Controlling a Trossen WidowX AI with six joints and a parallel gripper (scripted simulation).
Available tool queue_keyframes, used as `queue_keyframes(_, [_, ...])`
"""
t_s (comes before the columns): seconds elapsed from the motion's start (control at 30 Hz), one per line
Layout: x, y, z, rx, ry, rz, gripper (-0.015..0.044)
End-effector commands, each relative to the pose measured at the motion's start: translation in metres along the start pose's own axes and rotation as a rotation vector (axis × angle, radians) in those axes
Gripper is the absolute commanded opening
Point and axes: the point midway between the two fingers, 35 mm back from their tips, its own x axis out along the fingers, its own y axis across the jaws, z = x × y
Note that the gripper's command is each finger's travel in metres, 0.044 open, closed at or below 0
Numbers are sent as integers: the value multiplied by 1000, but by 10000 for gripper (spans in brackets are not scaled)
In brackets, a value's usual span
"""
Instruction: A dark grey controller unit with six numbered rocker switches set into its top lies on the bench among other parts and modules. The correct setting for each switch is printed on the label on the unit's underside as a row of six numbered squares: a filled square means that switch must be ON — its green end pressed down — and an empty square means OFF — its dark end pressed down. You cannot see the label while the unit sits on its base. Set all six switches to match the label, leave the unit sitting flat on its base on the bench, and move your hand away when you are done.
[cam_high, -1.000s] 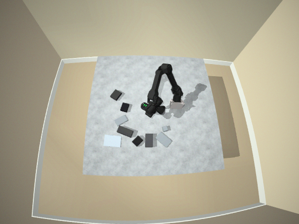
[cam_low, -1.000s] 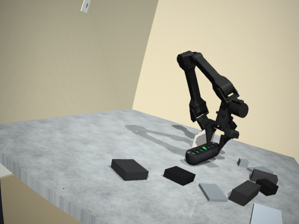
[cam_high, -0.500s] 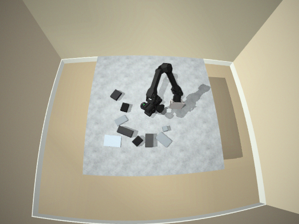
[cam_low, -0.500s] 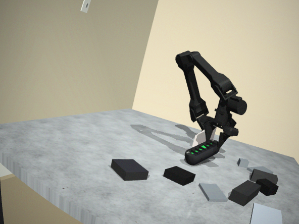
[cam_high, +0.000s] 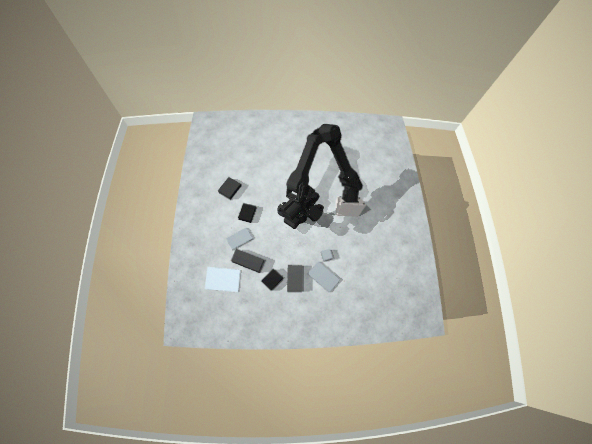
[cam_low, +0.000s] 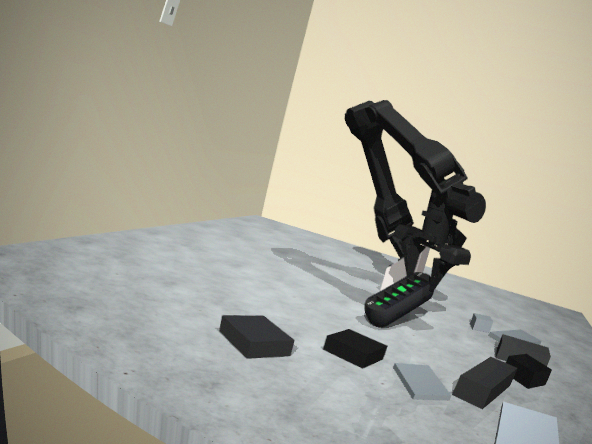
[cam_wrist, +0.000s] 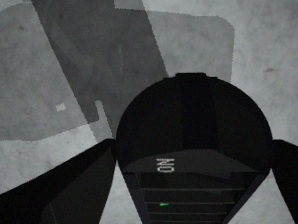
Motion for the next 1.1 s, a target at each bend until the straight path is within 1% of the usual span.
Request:
queue_keyframes(0.0, [-4, -1, -7, 6, 4, -9, 335])
queue_keyframes(1.07, [-18, -1, -30, 6, -66, -9, 335])
